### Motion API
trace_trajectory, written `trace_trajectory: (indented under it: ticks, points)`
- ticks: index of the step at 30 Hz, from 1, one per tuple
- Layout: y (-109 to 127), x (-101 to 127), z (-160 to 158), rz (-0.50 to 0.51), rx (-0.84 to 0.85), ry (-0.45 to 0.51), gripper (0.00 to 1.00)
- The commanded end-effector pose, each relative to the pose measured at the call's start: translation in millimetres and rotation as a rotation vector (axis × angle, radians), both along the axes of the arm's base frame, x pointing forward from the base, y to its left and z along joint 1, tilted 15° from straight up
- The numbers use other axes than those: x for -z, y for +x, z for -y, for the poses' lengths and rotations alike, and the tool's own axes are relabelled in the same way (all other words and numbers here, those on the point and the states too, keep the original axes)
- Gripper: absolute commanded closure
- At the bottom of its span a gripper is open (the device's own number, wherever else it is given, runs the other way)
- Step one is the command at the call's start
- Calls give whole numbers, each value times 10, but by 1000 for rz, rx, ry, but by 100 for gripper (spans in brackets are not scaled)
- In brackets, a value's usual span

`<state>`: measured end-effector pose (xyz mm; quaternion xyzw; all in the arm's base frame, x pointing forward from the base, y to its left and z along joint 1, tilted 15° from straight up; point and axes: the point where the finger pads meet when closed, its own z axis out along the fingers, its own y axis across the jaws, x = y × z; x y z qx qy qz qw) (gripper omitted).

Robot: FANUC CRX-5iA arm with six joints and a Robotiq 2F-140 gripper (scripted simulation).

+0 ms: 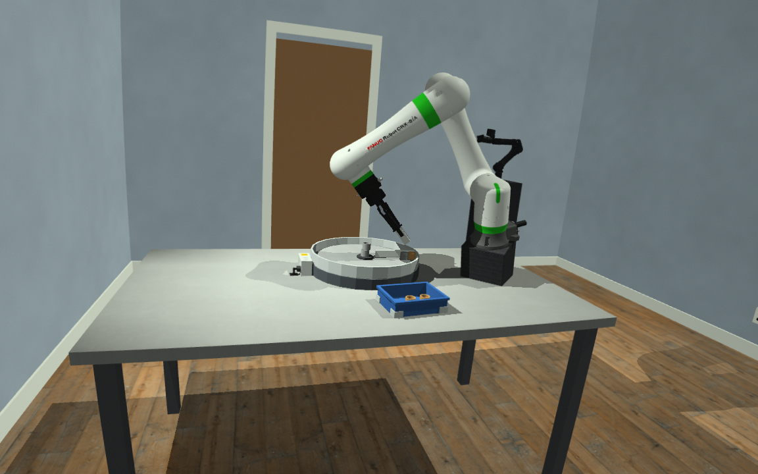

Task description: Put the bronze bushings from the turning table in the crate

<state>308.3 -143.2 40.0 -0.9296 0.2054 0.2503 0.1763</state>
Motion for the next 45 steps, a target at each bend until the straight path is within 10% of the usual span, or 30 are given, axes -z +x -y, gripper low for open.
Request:
trace_trajectory:
  ticks: [1, 45]
  points:
    - [2, 2, 1, 0, 0, 0, 94]
    - [13, 55, -7, 0, 0, 0, 94]
